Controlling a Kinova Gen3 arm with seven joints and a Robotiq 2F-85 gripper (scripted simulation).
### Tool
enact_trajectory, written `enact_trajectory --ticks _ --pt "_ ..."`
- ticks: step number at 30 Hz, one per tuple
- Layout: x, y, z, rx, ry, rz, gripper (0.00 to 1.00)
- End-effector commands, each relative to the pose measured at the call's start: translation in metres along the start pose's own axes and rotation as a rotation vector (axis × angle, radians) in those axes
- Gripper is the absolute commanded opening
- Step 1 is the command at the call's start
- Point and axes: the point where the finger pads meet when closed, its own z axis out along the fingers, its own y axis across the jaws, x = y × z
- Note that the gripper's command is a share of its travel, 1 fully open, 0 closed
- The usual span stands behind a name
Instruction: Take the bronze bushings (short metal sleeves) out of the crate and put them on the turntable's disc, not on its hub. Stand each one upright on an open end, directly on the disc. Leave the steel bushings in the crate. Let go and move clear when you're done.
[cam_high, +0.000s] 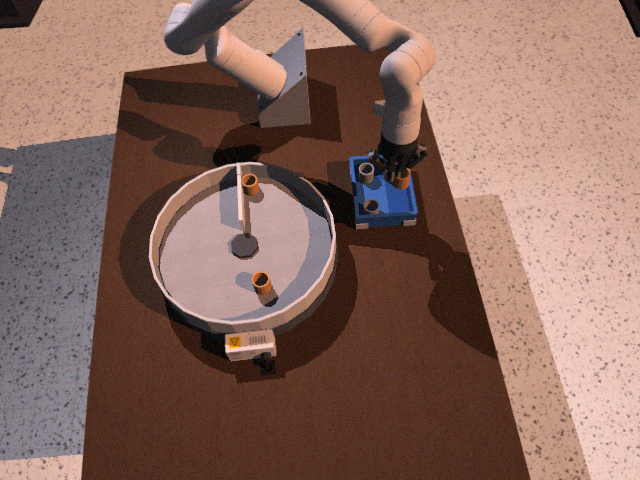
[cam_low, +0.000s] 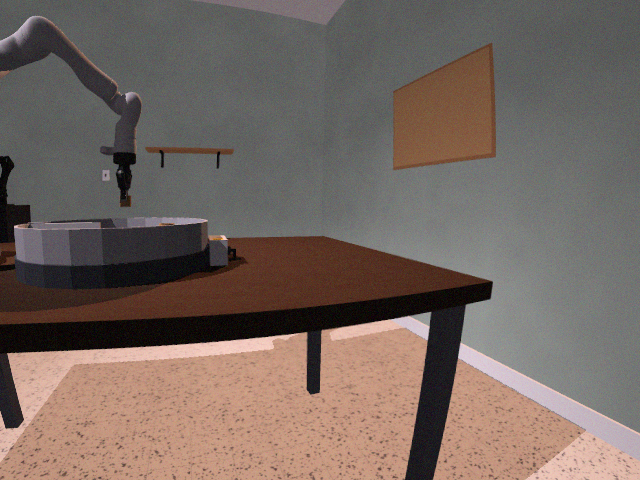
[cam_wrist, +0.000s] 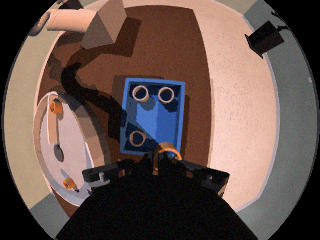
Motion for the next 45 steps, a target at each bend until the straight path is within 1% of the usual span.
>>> enact_trajectory --ticks 1,20,27,35,37,45 --pt "0.0 0.0 -0.001 -0.002 -0.002 0.0 0.0" --pt "0.0 0.0 -0.001 -0.002 -0.002 0.0 0.0" --pt "0.0 -0.004 -0.001 -0.002 -0.002 0.0 0.0" --pt "0.001 -0.019 -0.001 -0.002 -0.002 0.0 0.0" --pt "0.001 -0.019 -0.001 -0.002 -0.002 0.0 0.0" --pt "0.002 -0.05 -0.001 -0.002 -0.002 0.0 0.0"
